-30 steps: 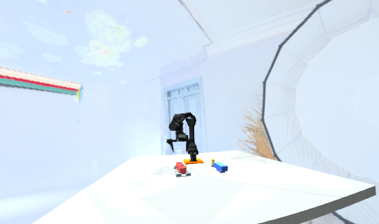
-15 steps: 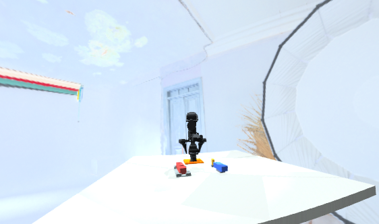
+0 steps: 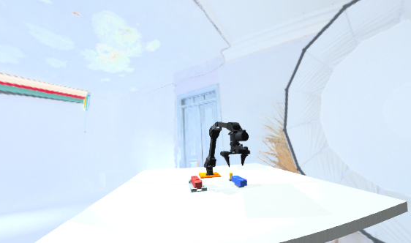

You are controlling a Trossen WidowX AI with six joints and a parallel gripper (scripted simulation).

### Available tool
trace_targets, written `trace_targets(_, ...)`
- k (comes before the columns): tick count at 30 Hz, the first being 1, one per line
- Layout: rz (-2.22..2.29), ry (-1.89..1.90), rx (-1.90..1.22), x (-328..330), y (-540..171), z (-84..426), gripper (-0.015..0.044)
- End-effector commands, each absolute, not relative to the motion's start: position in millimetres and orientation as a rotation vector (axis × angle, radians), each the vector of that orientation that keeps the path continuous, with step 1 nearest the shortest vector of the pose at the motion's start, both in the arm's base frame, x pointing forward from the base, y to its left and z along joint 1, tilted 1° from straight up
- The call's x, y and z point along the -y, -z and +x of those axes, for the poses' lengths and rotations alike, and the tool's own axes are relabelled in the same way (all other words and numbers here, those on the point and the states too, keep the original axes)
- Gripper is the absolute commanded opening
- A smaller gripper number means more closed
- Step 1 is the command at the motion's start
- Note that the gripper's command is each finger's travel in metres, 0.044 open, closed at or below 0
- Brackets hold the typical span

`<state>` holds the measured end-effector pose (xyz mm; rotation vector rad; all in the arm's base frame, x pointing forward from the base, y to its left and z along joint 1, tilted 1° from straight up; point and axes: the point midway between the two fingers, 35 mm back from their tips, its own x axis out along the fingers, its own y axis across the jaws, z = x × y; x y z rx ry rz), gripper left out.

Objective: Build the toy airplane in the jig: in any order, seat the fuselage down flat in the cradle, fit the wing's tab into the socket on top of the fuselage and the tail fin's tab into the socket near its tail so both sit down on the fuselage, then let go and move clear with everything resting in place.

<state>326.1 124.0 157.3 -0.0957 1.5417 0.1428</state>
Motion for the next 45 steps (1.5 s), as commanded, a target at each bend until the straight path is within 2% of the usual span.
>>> trace_targets(1, -0.064, -0.118, -1.54, -138, -159, 327, 0.044)
trace_targets(5, -0.064, -0.118, -1.54, -138, -157, 327, 0.044)
trace_targets(10, -0.064, -0.118, -1.54, -139, -118, 328, 0.044)
trace_targets(45, -0.064, -0.118, -1.54, -141, -64, 329, 0.044)
